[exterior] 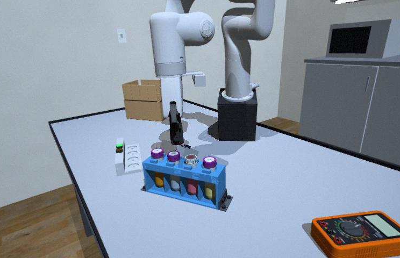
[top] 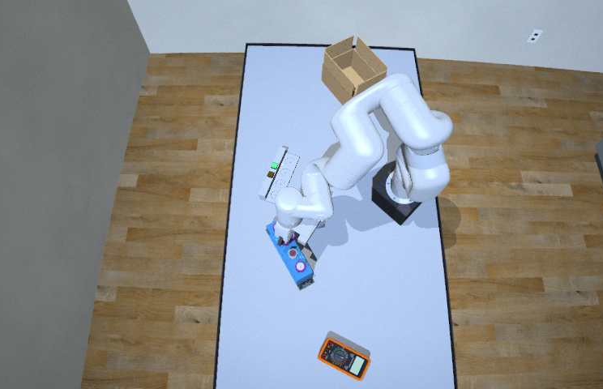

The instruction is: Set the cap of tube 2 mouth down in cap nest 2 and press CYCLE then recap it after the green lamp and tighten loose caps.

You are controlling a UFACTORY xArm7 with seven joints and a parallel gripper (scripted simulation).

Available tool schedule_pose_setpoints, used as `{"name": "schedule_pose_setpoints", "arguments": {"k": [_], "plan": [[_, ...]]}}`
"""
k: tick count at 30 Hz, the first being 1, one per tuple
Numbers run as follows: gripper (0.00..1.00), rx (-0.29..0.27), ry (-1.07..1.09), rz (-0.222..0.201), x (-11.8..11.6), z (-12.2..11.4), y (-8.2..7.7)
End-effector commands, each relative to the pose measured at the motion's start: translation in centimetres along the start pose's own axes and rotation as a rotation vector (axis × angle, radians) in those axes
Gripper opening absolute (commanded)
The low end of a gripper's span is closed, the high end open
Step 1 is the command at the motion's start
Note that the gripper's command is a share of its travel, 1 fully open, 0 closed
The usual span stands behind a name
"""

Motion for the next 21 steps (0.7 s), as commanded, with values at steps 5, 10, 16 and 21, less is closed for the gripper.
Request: {"name": "schedule_pose_setpoints", "arguments": {"k": [5, 10, 16, 21], "plan": [[0.0, -0.008, 0.004, 0.012, 4.4, 3.0, 0.0], [0.0, -0.008, 0.004, 0.012, 4.4, 3.0, 0.0], [0.0, -0.008, 0.004, 0.012, 4.4, 2.9, 1.2], [0.0, -0.008, 0.004, 0.012, 4.3, 2.9, 2.5]]}}
Point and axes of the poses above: the point where the finger pads meet when closed, its own y axis out along the fingers, its own x axis across the jaws, z = x × y, the point moved 8 cm from there along -y, back along the fingers, and after that the axes turned 5 degrees about -y, right-handed, at the moved point
